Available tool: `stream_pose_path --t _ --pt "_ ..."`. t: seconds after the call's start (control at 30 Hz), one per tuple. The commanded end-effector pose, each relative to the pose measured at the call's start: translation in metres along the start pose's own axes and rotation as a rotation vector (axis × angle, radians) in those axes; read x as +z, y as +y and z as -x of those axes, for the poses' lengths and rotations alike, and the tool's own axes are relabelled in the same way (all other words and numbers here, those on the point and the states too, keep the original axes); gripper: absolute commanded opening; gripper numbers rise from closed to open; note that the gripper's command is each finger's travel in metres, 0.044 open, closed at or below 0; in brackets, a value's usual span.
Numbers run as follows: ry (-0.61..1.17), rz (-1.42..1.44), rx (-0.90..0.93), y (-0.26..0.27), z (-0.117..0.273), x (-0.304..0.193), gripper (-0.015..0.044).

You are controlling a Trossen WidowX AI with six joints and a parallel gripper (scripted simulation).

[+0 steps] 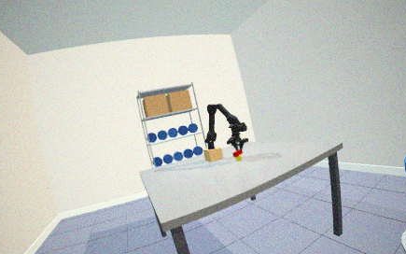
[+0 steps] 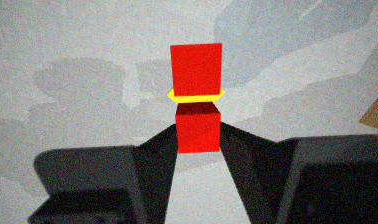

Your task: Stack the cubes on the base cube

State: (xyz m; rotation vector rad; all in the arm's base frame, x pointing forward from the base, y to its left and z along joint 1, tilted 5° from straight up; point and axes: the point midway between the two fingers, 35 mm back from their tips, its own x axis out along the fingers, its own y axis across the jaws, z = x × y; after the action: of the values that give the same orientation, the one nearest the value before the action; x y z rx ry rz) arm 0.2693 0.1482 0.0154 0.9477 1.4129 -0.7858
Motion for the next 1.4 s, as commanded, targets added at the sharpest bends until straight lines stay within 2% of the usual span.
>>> stream_pose_path --t 0.0,0.5,0.63,1.37 --pt "-0.004 -0.002 -0.005 -0.001 -0.002 0.001 0.0105" --pt "-0.004 -0.002 -0.005 -0.001 -0.002 0.001 0.0105" --pt "-0.004 -0.002 -0.005 -0.001 -0.002 0.001 0.0205" --pt "0.000 0.000 -0.002 0.000 0.030 0.000 0.0205"
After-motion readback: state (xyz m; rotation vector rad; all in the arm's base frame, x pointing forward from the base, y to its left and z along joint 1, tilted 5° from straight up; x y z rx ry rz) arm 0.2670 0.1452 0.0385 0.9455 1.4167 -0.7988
